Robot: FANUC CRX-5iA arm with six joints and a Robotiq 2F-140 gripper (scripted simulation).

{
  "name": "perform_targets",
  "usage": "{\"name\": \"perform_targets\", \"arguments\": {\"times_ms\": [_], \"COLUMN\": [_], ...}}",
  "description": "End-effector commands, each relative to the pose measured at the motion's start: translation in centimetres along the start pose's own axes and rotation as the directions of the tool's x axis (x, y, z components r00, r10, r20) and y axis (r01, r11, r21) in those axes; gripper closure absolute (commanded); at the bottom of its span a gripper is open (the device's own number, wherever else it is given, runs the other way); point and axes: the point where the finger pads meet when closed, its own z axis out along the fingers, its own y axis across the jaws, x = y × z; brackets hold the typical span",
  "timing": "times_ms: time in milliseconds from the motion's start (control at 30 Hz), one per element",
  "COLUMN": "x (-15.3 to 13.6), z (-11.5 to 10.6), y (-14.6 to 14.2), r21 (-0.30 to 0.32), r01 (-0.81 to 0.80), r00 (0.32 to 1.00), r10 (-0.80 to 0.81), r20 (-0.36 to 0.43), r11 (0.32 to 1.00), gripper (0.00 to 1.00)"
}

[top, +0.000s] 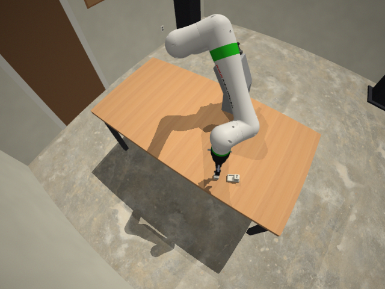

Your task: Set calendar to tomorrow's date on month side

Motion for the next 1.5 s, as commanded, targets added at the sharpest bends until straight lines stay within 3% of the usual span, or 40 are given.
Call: {"name": "perform_targets", "arguments": {"times_ms": [0,600,1467], "x": [0.0,0.0,0.0], "z": [0.0,0.5,3.9], "y": [0.0,0.0,0.0], "r21": [0.0,-0.001,-0.001], "r01": [0.0,0.0,0.0], "r00": [1.0,1.0,1.0], "r10": [0.0,0.0,0.0], "r20": [0.0,0.001,0.001], "r11": [1.0,1.0,1.0], "gripper": [0.64,0.64,0.64]}}
